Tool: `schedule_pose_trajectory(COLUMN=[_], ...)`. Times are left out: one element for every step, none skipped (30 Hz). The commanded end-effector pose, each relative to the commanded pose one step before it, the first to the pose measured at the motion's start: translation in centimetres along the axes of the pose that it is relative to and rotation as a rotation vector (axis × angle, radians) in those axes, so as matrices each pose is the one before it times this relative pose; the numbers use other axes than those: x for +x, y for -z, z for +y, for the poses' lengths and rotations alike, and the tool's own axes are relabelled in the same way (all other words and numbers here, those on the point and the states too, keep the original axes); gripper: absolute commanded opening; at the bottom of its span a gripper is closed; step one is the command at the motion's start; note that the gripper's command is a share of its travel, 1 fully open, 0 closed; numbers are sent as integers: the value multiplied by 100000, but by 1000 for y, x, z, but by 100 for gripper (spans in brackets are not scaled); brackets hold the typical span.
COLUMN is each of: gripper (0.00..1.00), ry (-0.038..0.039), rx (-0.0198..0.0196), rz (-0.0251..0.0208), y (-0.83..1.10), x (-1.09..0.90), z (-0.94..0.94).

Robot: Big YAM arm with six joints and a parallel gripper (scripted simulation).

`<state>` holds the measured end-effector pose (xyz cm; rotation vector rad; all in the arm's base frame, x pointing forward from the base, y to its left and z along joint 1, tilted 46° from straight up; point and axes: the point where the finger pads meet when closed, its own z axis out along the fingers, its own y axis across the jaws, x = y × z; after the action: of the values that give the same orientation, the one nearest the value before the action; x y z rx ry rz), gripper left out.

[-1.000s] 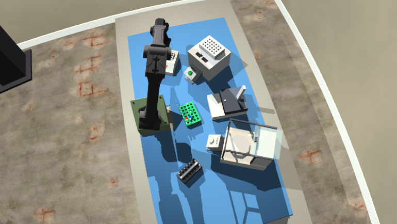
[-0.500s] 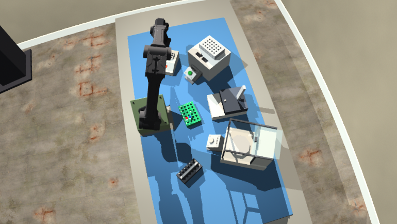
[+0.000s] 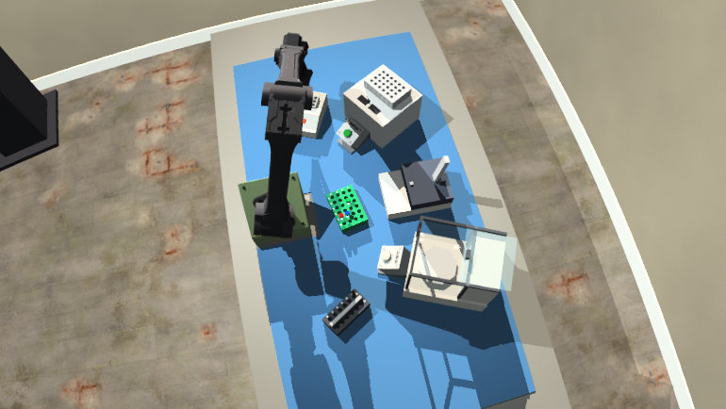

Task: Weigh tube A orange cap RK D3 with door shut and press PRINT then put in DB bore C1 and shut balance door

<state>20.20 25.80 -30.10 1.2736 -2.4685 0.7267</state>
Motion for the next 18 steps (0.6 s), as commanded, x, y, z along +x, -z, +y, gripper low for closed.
schedule_pose_trajectory(gripper=[9, 9, 9, 9, 9, 9, 9, 9, 9, 9, 9, 9, 9, 9, 9, 9, 9, 9], ry=[-1531, -34, -37, -40, -42, -47, -5, -21, -41, -61, 116, 209, 0, 0, 422, 180, 58, -100], rx=[-546, -43, -50, -57, -63, -73, -48, -61, -76, -88, -4, 41, 0, 0, 145, 43, 13, -34], rz=[-3355, -36, -25, -12, 2, -6, 161, 116, 55, -11, -95, 8, 0, 0, -279, -16, 48, 128], y=[300, -8, -12, -15, -19, -18, -56, -44, -27, -9, 15, -13, 0, 0, 13, -6, -14, -24], x=[-2508, -8, -9, -10, -11, -10, 61, 27, -15, -59, -69, -18, 0, 0, -50, -16, -10, -2], z=[622, -47, -59, -71, -83, -95, -101, -105, -108, -109, -39, -29, 0, 0, 96, -4, -28, -62])
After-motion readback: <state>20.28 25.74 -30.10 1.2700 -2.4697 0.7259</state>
